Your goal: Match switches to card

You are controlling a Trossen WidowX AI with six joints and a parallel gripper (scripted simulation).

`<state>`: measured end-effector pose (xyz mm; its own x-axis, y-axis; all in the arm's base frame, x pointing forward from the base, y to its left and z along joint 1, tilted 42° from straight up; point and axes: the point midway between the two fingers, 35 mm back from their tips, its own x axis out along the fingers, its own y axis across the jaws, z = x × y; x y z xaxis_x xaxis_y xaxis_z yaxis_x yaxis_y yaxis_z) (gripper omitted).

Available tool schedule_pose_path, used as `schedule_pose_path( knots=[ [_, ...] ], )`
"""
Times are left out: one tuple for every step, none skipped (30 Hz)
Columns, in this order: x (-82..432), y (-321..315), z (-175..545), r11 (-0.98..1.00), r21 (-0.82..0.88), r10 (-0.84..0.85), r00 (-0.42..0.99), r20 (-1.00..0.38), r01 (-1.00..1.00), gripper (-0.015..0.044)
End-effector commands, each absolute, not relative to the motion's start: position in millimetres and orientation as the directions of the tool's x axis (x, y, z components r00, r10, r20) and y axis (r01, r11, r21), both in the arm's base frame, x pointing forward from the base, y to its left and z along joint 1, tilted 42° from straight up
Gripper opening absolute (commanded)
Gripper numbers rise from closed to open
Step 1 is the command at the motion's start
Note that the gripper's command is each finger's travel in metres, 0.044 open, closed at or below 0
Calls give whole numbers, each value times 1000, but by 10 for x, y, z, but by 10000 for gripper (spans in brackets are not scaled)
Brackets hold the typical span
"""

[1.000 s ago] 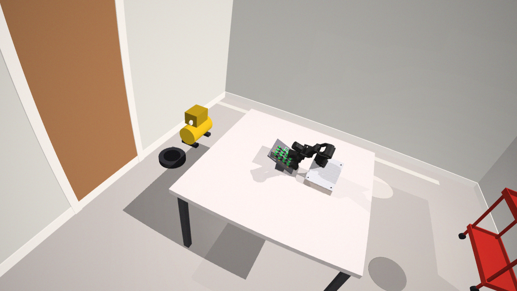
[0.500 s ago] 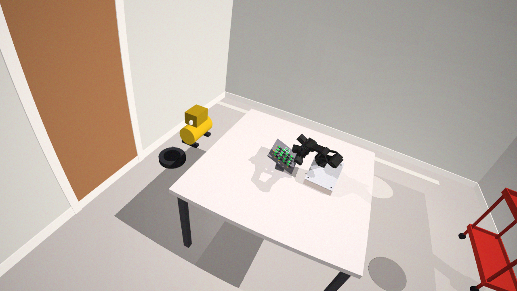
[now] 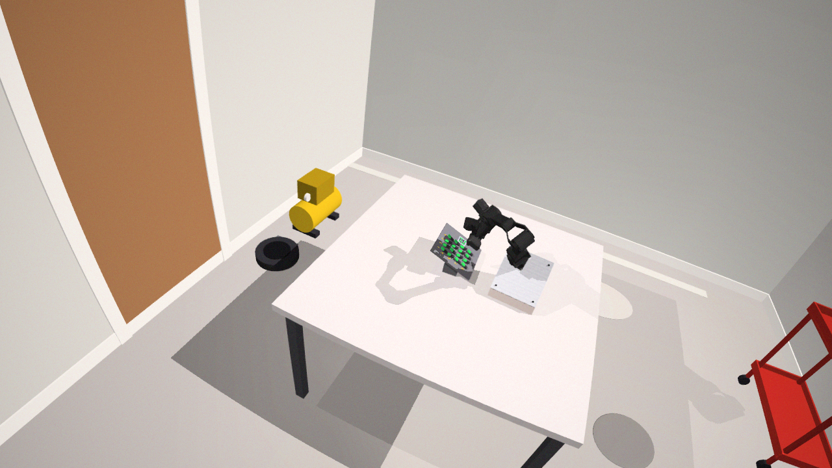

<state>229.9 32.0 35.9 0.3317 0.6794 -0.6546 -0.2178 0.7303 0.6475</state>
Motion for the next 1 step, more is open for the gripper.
schedule_pose_path(
  knots=[
    [2405,238,317,725,652,685,329,-651,-221,0]
  ],
)
